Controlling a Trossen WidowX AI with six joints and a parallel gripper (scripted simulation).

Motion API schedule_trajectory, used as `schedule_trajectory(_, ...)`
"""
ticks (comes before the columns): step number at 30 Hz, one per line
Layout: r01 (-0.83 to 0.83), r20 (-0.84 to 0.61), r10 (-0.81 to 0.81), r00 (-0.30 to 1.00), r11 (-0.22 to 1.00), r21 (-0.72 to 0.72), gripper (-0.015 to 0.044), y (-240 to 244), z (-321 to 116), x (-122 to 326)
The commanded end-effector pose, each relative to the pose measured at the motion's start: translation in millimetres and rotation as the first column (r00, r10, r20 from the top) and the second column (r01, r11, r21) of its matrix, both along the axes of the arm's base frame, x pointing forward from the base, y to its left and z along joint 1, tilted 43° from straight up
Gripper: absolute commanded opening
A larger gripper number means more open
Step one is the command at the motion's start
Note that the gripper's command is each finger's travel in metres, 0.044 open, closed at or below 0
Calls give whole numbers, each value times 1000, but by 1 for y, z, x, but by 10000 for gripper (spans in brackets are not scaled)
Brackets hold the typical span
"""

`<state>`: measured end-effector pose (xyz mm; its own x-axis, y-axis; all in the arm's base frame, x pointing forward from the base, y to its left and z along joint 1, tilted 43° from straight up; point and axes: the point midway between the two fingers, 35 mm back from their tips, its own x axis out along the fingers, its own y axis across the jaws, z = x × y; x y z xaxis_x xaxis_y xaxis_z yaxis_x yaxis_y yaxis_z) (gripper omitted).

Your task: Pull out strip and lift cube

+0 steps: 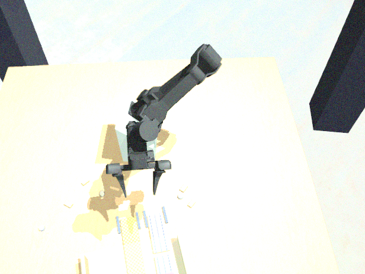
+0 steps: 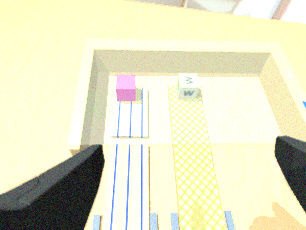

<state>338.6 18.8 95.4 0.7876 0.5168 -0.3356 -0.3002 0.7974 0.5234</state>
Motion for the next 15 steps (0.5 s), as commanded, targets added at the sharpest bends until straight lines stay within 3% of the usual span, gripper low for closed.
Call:
schedule_trajectory(1, 108, -162, -86, 983, 986, 131, 400, -20, -34, -25)
schedule_trajectory(15, 115, -170, -91, 981, 984, 138, 400, -21, -36, -27)
